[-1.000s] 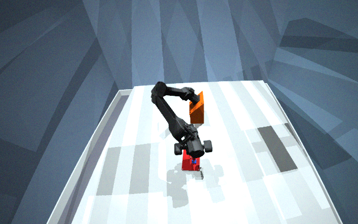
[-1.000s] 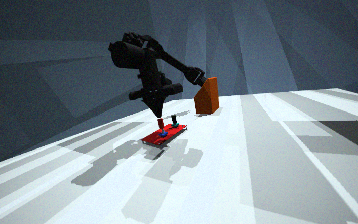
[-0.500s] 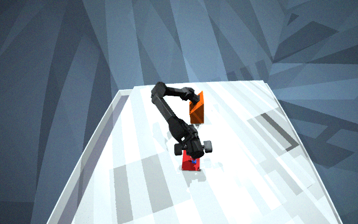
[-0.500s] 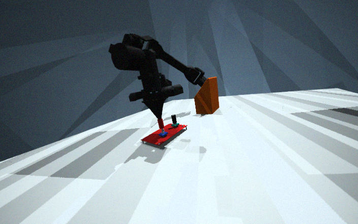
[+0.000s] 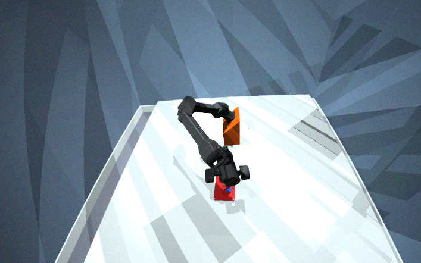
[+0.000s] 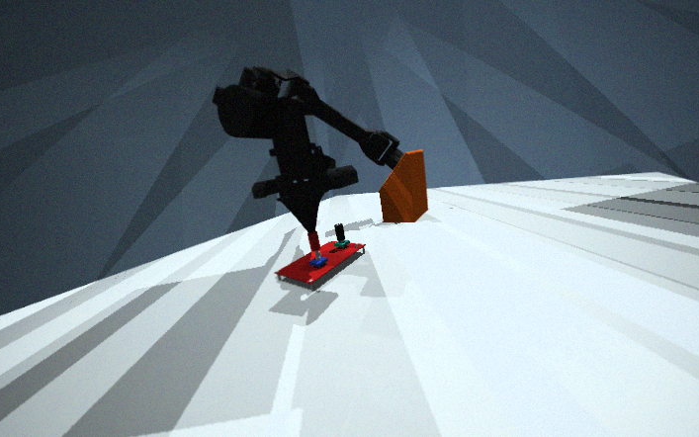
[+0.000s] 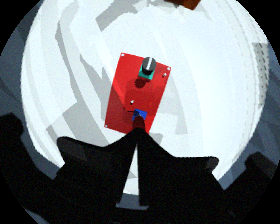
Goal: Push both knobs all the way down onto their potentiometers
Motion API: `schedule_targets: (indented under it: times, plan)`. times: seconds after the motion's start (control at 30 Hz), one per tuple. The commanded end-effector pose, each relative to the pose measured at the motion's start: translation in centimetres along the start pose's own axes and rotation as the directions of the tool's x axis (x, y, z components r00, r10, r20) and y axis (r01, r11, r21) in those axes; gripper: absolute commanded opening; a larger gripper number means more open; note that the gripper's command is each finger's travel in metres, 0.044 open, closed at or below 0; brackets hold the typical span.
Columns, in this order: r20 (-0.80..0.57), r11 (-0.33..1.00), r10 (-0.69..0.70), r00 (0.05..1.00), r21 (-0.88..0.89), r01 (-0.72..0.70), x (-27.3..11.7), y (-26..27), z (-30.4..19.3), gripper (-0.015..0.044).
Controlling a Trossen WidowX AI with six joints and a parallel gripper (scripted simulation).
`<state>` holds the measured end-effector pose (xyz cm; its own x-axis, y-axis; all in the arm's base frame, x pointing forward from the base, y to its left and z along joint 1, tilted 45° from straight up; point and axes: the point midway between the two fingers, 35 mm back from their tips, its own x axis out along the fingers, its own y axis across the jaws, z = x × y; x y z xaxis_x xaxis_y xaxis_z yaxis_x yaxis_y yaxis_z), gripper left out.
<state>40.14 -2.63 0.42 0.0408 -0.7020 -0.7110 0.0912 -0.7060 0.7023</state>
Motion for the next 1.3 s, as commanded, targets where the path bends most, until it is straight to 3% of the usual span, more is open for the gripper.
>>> schedule_targets:
  times: [0.0,1.27]
  plan:
    - [0.000,1.000,0.003,1.000,-0.005,-0.003,0.0,0.0,0.0,0.0000]
    - [0.000,1.000,0.003,1.000,-0.005,-0.003,1.2,0.0,0.0,0.0000]
